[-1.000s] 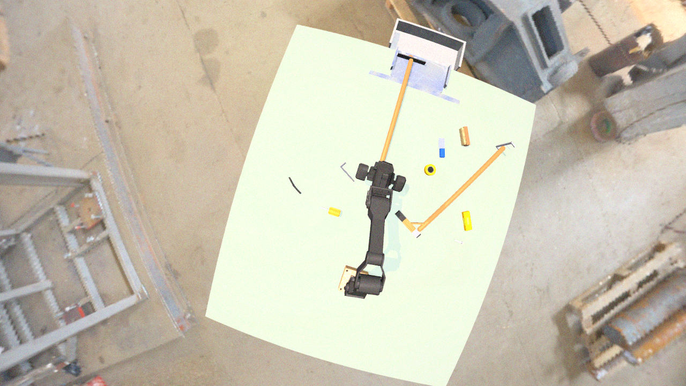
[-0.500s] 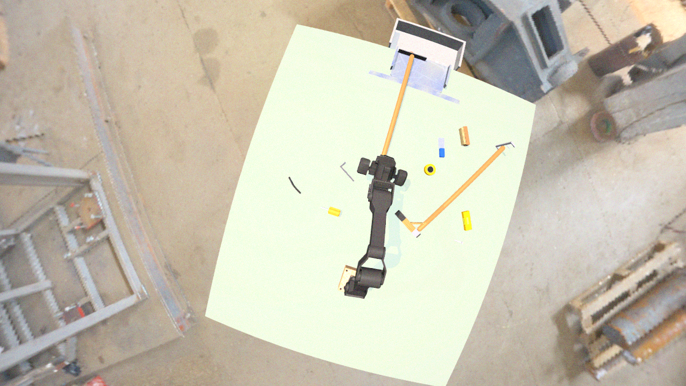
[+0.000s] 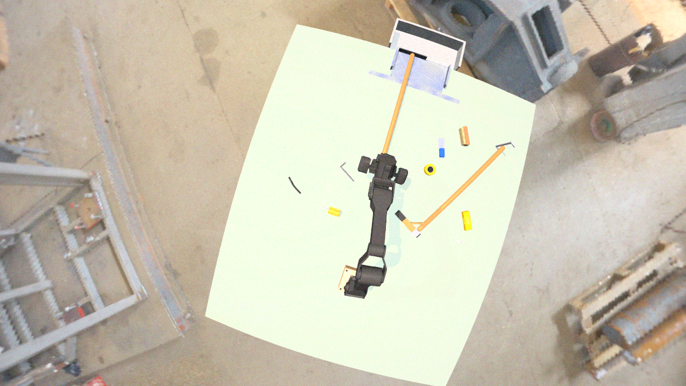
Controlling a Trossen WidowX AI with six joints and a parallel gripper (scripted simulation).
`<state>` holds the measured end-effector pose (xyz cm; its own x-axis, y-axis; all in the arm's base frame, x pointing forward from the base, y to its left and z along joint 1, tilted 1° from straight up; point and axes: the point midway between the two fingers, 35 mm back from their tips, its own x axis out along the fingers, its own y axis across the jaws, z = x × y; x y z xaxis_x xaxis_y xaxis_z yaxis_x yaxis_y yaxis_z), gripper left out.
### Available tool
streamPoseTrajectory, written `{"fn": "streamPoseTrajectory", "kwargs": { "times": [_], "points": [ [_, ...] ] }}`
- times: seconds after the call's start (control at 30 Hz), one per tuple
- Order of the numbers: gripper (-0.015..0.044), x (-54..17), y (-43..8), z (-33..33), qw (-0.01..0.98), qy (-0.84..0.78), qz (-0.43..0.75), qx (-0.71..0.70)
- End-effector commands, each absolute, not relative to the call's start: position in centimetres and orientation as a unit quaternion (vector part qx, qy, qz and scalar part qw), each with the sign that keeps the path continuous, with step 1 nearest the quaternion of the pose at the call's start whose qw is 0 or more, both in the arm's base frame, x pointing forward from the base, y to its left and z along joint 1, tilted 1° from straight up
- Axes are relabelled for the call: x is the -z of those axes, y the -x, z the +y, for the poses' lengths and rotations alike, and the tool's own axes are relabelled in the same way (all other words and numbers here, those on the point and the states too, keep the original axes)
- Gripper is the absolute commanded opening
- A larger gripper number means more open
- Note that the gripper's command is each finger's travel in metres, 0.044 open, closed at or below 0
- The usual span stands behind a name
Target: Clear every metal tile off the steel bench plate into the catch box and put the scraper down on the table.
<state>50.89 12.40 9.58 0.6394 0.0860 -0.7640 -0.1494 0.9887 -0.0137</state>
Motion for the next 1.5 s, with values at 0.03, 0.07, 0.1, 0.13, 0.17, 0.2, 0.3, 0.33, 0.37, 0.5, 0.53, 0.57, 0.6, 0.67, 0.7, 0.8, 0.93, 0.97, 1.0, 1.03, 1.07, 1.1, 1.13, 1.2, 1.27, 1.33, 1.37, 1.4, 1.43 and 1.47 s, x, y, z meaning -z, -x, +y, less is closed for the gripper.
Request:
{"fn": "streamPoseTrajectory", "kwargs": {
  "times": [0.03,0.07,0.1,0.13,0.17,0.2,0.3,0.33,0.37,0.5,0.53,0.57,0.6,0.67,0.7,0.8,0.93,0.97,1.0,1.03,1.07,1.1,1.13,1.2,1.27,1.33,1.37,1.4,1.43,1.47],
  "points": [
    [0.0,-9.6,-50.9,12.4,0.905,0.038,0.419,-0.065],
    [0.0,-9.7,-50.9,12.4,0.905,0.038,0.418,-0.065],
    [0.0,-9.7,-51.0,12.4,0.905,0.038,0.418,-0.066],
    [0.0,-9.7,-51.0,12.4,0.906,0.037,0.417,-0.066],
    [0.0,-9.7,-51.0,12.4,0.906,0.037,0.417,-0.066],
    [0.0,-9.7,-51.0,12.4,0.906,0.037,0.417,-0.066],
    [0.0,-9.8,-50.7,12.4,0.906,0.037,0.417,-0.066],
    [0.0,-9.8,-50.5,12.4,0.906,0.037,0.417,-0.066],
    [0.0,-9.9,-50.4,12.4,0.906,0.037,0.417,-0.066],
    [0.0,-10.0,-49.8,12.4,0.906,0.037,0.417,-0.066],
    [0.0,-10.1,-49.7,12.4,0.906,0.037,0.417,-0.066],
    [0.0,-10.1,-49.5,12.4,0.906,0.037,0.417,-0.066],
    [0.0,-10.1,-49.4,12.4,0.906,0.037,0.417,-0.066],
    [0.0,-10.2,-49.1,12.4,0.906,0.037,0.417,-0.066],
    [0.0,-10.3,-48.9,12.4,0.906,0.037,0.417,-0.066],
    [0.0,-10.4,-48.5,12.4,0.906,0.037,0.417,-0.066],
    [0.0,-10.5,-47.9,12.3,0.906,0.037,0.417,-0.066],
    [0.0,-10.5,-47.7,12.3,0.906,0.037,0.417,-0.066],
    [0.0,-10.5,-47.6,12.3,0.906,0.037,0.417,-0.066],
    [0.0,-10.6,-47.4,12.3,0.906,0.037,0.417,-0.066],
    [0.0,-10.6,-47.3,12.3,0.906,0.037,0.417,-0.066],
    [0.0,-10.6,-47.1,12.3,0.906,0.037,0.417,-0.066],
    [0.0,-10.6,-46.9,12.3,0.906,0.037,0.417,-0.066],
    [0.0,-10.7,-46.6,12.2,0.906,0.037,0.417,-0.066],
    [0.0,-10.7,-46.3,12.2,0.906,0.037,0.417,-0.066],
    [0.0,-10.8,-46.0,12.2,0.906,0.037,0.417,-0.066],
    [0.0,-10.8,-45.9,12.2,0.906,0.037,0.417,-0.066],
    [0.0,-10.8,-45.7,12.2,0.906,0.037,0.417,-0.067],
    [0.0,-10.8,-45.6,12.1,0.906,0.037,0.417,-0.067],
    [0.0,-10.8,-45.4,12.1,0.906,0.037,0.417,-0.067]
  ]
}}
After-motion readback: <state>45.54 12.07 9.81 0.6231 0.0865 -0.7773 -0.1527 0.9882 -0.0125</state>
